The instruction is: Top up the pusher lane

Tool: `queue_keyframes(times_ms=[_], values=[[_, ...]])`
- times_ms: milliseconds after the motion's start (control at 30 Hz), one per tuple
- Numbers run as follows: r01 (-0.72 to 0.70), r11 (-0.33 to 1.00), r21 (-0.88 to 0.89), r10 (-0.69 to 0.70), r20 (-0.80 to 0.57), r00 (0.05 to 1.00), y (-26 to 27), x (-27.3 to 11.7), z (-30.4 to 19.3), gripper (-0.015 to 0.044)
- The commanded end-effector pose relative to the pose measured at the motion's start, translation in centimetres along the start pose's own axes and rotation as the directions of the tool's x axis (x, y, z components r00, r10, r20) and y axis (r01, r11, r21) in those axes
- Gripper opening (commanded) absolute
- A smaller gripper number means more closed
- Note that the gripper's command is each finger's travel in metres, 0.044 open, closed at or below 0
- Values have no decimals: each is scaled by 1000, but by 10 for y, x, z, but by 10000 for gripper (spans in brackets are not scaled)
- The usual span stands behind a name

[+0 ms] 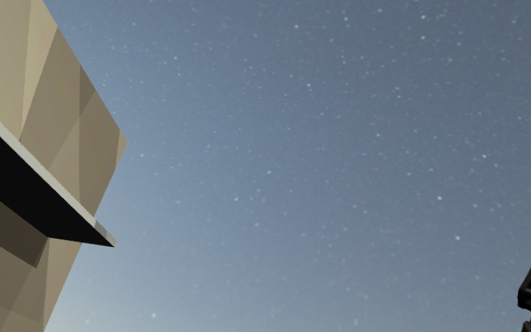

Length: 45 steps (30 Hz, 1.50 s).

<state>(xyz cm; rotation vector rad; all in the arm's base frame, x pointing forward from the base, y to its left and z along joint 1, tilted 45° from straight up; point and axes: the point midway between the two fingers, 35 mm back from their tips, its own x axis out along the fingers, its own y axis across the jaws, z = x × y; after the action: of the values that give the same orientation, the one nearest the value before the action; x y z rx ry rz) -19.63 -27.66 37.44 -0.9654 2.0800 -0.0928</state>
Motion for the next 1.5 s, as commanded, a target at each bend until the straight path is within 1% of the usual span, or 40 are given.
queue_keyframes(times_ms=[0,33,100,300,367,567,767,933,1100,1233,1300,1467], values=[[3,1000,0,-3,4,1000,-1,1,1,426],[11,1000,0,-11,15,1000,-6,3,4,440],[40,999,4,-40,57,998,-22,14,15,440],[63,995,77,-80,243,967,-57,62,62,440],[55,993,106,-87,324,942,-71,80,88,440],[-19,987,158,-69,535,842,-106,119,171,440],[-145,978,149,-1,701,713,-129,138,262,440],[-271,958,94,90,800,593,-135,141,341,440],[-393,919,-13,215,854,474,-125,132,420,440],[-485,867,-118,332,862,384,-106,117,479,440],[-523,838,-158,379,858,348,-96,111,501,440],[-656,701,-279,535,814,226,-53,86,567,440]])
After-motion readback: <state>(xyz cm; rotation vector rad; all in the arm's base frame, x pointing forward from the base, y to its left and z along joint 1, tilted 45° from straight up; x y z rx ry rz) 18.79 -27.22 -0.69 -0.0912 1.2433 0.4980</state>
